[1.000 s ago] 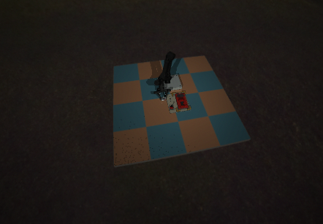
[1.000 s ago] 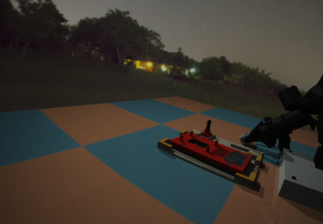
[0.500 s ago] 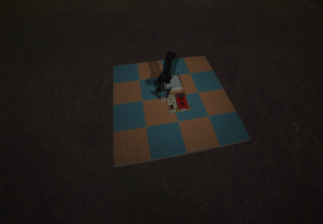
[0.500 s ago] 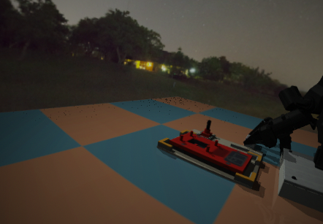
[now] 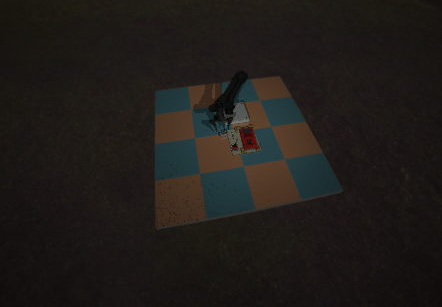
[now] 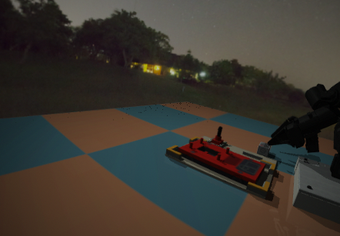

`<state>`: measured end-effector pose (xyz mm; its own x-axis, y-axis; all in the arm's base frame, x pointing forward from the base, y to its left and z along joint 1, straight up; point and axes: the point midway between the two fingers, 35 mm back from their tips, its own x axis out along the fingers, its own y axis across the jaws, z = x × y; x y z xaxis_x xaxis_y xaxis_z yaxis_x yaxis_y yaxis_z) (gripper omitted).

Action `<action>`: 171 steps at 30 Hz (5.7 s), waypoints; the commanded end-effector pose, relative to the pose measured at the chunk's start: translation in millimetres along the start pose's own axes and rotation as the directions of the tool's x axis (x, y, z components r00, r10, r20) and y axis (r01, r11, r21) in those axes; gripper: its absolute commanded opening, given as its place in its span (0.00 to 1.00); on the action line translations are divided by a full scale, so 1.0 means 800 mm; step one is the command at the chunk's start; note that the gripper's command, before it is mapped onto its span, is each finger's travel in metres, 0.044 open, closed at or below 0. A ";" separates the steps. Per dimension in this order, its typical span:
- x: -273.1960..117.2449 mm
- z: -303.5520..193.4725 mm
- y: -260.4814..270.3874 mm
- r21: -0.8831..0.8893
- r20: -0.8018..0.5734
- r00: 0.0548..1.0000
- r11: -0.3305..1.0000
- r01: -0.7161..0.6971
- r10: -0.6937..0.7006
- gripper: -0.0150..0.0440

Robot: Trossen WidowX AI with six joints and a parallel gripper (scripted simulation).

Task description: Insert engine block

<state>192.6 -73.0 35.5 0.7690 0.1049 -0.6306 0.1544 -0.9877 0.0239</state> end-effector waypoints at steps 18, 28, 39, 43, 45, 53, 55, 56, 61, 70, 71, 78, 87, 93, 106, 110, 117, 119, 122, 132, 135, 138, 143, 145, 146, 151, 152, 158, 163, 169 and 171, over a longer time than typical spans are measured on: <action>-0.001 -0.001 0.004 -0.006 0.007 1.000 1.000 -0.010 0.010 1.00; -0.005 -0.010 0.020 -0.260 0.057 0.998 0.965 -0.023 0.039 1.00; -0.002 -0.013 0.019 -0.561 0.118 0.993 0.826 0.055 0.014 1.00; -0.001 -0.013 0.018 -0.655 0.140 0.990 0.751 0.088 0.006 1.00; -0.001 -0.014 0.018 -0.698 0.152 0.988 0.708 0.105 0.002 1.00; 0.001 -0.015 0.018 -0.841 0.196 0.981 0.513 0.174 -0.012 1.00; 0.001 -0.016 0.017 -0.868 0.207 0.978 0.458 0.191 -0.015 1.00; 0.002 -0.016 0.017 -0.881 0.213 0.977 0.430 0.199 -0.017 1.00; 0.003 -0.017 0.017 -0.929 0.241 0.970 0.283 0.238 -0.025 1.00; 0.004 -0.018 0.015 -0.957 0.291 0.956 0.000 0.291 -0.039 1.00; 0.004 -0.019 0.015 -0.955 0.297 0.954 -0.032 0.296 -0.040 1.00; 0.005 -0.020 0.014 -0.915 0.336 0.941 -0.253 0.314 -0.049 1.00; 0.006 -0.022 0.013 -0.799 0.386 0.921 -0.521 0.302 -0.058 1.00; 0.007 -0.023 0.012 -0.685 0.419 0.906 -0.676 0.270 -0.063 1.00; 0.008 -0.027 0.009 -0.368 0.489 0.870 -0.920 0.134 -0.069 1.00; 0.008 -0.028 0.009 -0.258 0.510 0.857 -0.963 0.075 -0.070 1.00; 0.008 -0.029 0.007 -0.063 0.546 0.835 -0.997 -0.042 -0.069 1.00; 0.008 -0.030 0.007 -0.007 0.556 0.828 -0.997 -0.078 -0.069 1.00; 0.008 -0.031 0.006 0.074 0.571 0.818 -0.988 -0.134 -0.068 1.00; 0.008 -0.034 0.005 0.324 0.620 0.782 -0.888 -0.327 -0.062 1.00; 0.008 -0.035 0.004 0.389 0.634 0.771 -0.837 -0.385 -0.059 1.00; 0.008 -0.036 0.004 0.449 0.648 0.759 -0.778 -0.441 -0.056 1.00; 0.008 -0.038 0.003 0.533 0.671 0.740 -0.661 -0.528 -0.050 1.00; 0.008 -0.039 0.002 0.561 0.680 0.732 -0.609 -0.561 -0.048 1.00; 0.008 -0.039 0.002 0.574 0.684 0.728 -0.581 -0.576 -0.046 1.00; 0.007 -0.041 0.001 0.626 0.705 0.708 -0.435 -0.647 -0.039 1.00; 0.007 -0.042 0.001 0.633 0.709 0.704 -0.405 -0.660 -0.037 1.00; 0.007 -0.044 0.000 0.660 0.734 0.679 -0.210 -0.721 -0.026 1.00; 0.007 -0.047 -0.001 0.657 0.753 0.658 -0.041 -0.753 -0.015 1.00; 0.007 -0.047 -0.001 0.652 0.758 0.652 0.010 -0.758 -0.012 1.00; 0.014 -0.054 -0.003 0.652 0.758 0.652 0.010 -0.758 -0.012 1.00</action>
<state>221.6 -66.3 62.0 0.0337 -0.0034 -0.9994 -0.9878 -0.1525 -0.0327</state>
